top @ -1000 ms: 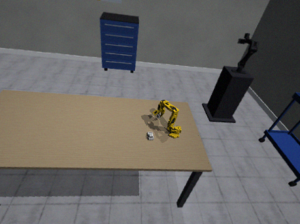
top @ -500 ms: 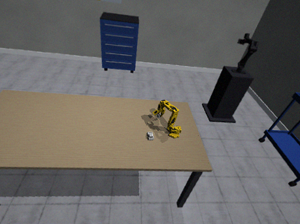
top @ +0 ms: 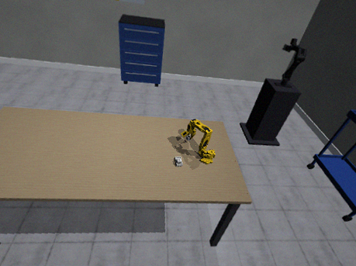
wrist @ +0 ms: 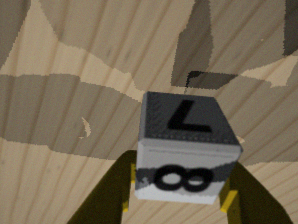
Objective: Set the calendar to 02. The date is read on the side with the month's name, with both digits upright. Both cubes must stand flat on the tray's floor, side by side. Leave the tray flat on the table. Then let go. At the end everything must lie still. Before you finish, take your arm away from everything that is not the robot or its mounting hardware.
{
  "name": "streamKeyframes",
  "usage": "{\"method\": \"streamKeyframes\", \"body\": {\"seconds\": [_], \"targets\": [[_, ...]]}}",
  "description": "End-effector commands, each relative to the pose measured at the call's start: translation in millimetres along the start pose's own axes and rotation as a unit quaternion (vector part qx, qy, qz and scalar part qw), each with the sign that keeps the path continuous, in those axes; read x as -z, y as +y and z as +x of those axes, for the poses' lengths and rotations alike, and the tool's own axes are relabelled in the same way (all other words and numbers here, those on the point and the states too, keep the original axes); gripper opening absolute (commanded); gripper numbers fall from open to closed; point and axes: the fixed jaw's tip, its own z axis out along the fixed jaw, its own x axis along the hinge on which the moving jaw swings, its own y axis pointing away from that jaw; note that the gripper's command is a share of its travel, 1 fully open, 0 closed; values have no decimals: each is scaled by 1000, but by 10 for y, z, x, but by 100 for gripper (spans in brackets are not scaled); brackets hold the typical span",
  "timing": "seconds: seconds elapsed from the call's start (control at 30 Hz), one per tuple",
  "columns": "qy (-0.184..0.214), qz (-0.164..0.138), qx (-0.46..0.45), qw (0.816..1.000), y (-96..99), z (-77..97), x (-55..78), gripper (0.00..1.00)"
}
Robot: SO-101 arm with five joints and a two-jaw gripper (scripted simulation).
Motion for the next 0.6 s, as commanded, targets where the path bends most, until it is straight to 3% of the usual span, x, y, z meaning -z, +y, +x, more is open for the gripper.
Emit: {"method": "streamKeyframes", "body": {"seconds": [0.0,0.57], "targets": [[-2,25,-8,1000,-44,17,58,0],[-2,25,-8,1000,-47,17,-2,0]]}}
